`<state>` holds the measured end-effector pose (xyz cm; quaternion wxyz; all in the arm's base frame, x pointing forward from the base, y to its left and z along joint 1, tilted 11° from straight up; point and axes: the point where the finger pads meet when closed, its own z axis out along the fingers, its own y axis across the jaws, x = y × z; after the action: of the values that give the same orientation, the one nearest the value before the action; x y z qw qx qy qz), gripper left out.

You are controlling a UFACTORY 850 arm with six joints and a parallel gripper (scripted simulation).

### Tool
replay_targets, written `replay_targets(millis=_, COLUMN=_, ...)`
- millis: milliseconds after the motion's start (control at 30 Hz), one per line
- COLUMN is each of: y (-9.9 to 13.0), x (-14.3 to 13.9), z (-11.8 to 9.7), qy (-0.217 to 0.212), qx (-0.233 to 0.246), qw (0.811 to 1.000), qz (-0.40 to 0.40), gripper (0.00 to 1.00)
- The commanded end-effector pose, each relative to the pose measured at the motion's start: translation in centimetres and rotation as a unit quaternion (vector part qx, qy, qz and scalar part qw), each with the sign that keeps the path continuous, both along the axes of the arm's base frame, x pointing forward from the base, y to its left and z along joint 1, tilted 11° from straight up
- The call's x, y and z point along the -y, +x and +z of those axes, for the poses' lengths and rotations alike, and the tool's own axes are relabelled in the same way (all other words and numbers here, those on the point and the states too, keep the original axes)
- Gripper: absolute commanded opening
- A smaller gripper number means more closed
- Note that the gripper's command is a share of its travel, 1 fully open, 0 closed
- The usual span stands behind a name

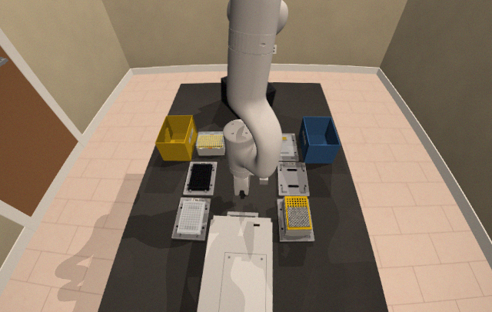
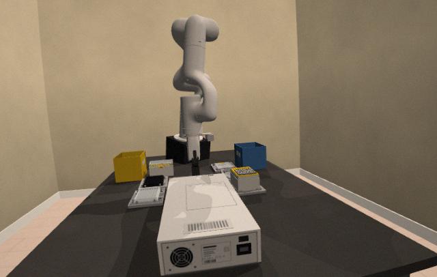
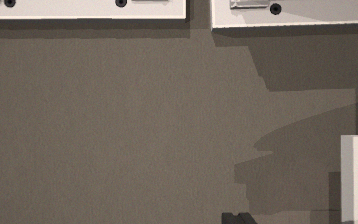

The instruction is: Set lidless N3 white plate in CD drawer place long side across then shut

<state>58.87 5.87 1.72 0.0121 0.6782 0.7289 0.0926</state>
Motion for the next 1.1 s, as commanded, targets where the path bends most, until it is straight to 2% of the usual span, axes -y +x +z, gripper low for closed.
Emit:
replay_targets(millis=0, y=0.0, x=0.1, z=0.7, qy=0.0, qx=0.0, qw=1.0, qz=0.0, gripper=0.0)
replay_targets(millis=1067, y=-0.7, x=0.6, z=5.3, qy=0.0, qx=0.0, qw=1.0, qz=0.0, gripper=0.0)
